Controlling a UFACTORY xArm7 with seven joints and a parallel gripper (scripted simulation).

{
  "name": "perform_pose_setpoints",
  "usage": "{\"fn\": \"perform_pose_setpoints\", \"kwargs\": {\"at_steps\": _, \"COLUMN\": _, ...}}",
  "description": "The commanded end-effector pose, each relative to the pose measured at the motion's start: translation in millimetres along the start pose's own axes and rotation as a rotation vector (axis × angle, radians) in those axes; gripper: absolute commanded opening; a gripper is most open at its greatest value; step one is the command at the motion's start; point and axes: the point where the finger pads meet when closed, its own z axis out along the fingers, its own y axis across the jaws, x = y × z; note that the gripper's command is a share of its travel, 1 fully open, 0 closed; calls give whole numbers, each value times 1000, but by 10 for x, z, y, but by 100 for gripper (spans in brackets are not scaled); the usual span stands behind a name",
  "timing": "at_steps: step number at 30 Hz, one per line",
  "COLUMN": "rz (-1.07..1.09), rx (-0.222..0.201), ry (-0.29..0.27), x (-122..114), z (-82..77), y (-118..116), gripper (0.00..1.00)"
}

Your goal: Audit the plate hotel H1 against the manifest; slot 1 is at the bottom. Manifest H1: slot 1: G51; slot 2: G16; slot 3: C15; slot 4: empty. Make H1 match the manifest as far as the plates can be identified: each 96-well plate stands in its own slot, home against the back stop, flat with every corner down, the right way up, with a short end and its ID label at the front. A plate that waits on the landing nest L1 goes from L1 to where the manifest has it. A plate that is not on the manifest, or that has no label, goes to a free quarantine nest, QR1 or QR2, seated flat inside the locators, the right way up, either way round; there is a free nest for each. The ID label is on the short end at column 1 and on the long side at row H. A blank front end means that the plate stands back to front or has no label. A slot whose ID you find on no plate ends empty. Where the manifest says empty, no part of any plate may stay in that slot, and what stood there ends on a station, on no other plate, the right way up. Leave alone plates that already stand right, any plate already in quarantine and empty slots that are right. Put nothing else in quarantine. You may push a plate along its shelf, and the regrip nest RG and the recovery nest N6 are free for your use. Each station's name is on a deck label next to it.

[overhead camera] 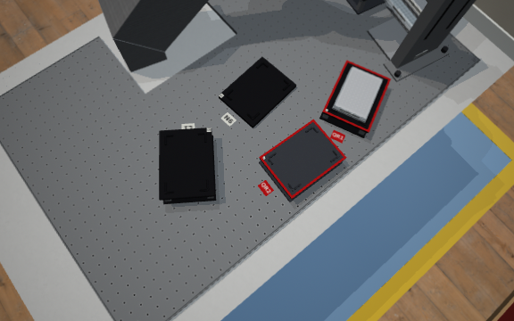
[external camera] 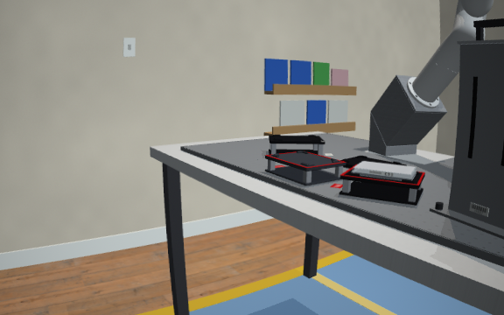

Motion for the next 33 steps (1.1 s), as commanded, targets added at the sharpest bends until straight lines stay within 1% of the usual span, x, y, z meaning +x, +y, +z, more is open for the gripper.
{"fn": "perform_pose_setpoints", "kwargs": {"at_steps": 1, "rz": -3, "rx": -2, "ry": 0, "x": 23, "z": -14, "y": -65, "gripper": 100}}
{"fn": "perform_pose_setpoints", "kwargs": {"at_steps": 14, "rz": -3, "rx": -2, "ry": 0, "x": 23, "z": -14, "y": -65, "gripper": 100}}
{"fn": "perform_pose_setpoints", "kwargs": {"at_steps": 17, "rz": 77, "rx": -35, "ry": 50, "x": -51, "z": -145, "y": -63, "gripper": 100}}
{"fn": "perform_pose_setpoints", "kwargs": {"at_steps": 22, "rz": 211, "rx": -89, "ry": 132, "x": -53, "z": -147, "y": -63, "gripper": 100}}
{"fn": "perform_pose_setpoints", "kwargs": {"at_steps": 23, "rz": 238, "rx": -98, "ry": 148, "x": -80, "z": -189, "y": -59, "gripper": 100}}
{"fn": "perform_pose_setpoints", "kwargs": {"at_steps": 26, "rz": 320, "rx": -127, "ry": 197, "x": -88, "z": -202, "y": -58, "gripper": 100}}
{"fn": "perform_pose_setpoints", "kwargs": {"at_steps": 29, "rz": 322, "rx": -128, "ry": 199, "x": -88, "z": -202, "y": -58, "gripper": 100}}
{"fn": "perform_pose_setpoints", "kwargs": {"at_steps": 30, "rz": 350, "rx": -137, "ry": 215, "x": -116, "z": -243, "y": -48, "gripper": 100}}
{"fn": "perform_pose_setpoints", "kwargs": {"at_steps": 32, "rz": 405, "rx": -155, "ry": 248, "x": -122, "z": -252, "y": -46, "gripper": 100}}
{"fn": "perform_pose_setpoints", "kwargs": {"at_steps": 33, "rz": 432, "rx": -164, "ry": 265, "x": -151, "z": -289, "y": -29, "gripper": 100}}
